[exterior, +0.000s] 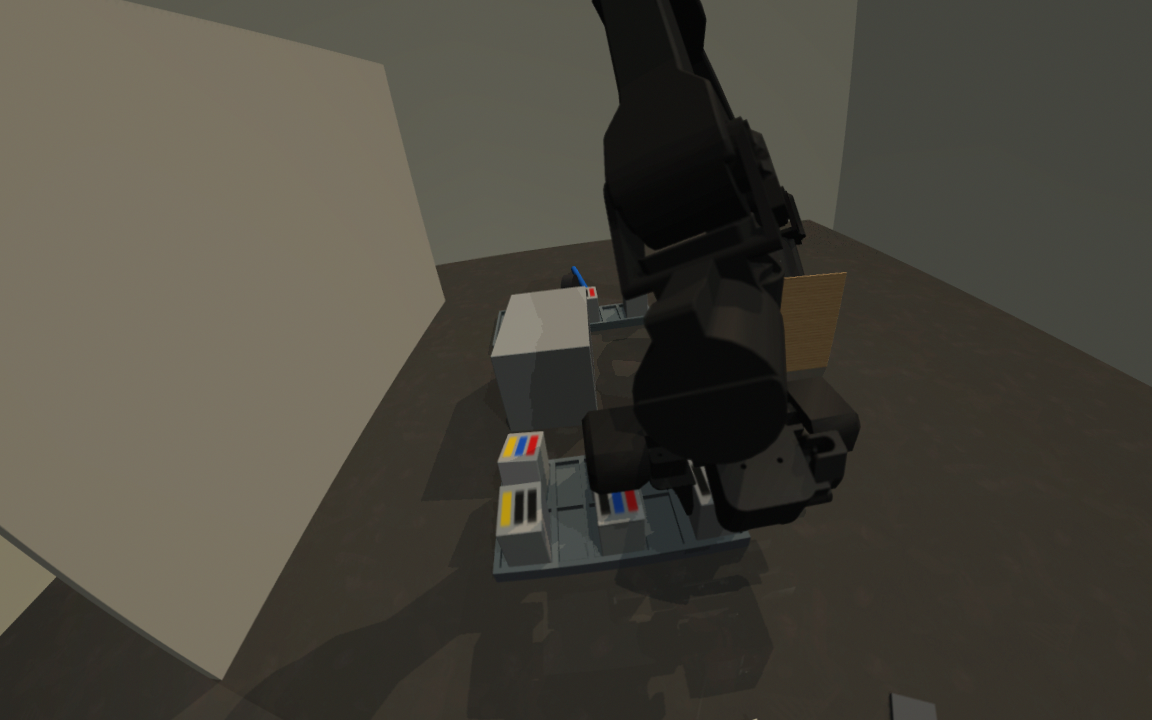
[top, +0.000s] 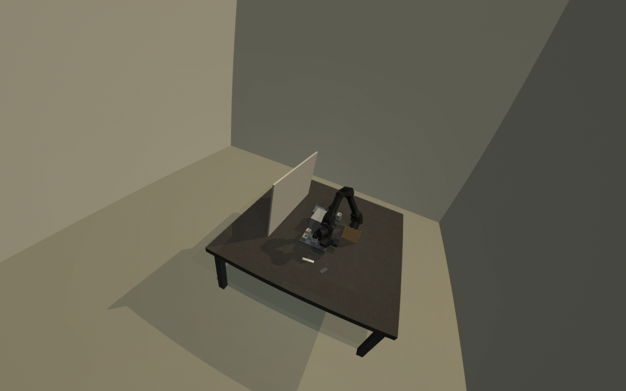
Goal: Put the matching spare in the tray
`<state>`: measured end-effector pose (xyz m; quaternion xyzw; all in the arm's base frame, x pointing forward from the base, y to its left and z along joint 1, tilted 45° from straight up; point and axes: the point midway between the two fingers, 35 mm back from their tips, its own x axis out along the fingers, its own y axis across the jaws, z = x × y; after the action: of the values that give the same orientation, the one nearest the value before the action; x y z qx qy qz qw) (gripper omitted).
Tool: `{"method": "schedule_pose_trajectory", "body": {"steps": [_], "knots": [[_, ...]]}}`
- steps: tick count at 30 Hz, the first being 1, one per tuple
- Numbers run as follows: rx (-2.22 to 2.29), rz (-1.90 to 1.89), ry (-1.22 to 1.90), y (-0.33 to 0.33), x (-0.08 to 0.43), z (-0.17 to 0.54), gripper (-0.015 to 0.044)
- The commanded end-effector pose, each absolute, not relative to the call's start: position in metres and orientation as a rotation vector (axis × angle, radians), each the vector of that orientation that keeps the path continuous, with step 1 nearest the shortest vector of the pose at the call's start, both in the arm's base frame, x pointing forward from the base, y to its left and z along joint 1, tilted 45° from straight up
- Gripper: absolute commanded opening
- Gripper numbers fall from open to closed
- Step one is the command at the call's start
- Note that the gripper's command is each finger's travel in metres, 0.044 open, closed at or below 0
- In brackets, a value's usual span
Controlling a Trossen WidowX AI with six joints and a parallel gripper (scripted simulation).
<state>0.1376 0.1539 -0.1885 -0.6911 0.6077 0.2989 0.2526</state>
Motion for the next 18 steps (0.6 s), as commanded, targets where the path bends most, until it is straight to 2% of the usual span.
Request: {"method": "schedule_pose_trajectory", "body": {"steps": [1,8,18], "knots": [[-1.879,0.812,1.652,0.154,0.138,-0.188,0.0],[-1.879,0.813,1.651,0.158,0.138,-0.185,0.0],[-1.885,0.817,1.647,0.209,0.131,-0.131,0.0]]}}
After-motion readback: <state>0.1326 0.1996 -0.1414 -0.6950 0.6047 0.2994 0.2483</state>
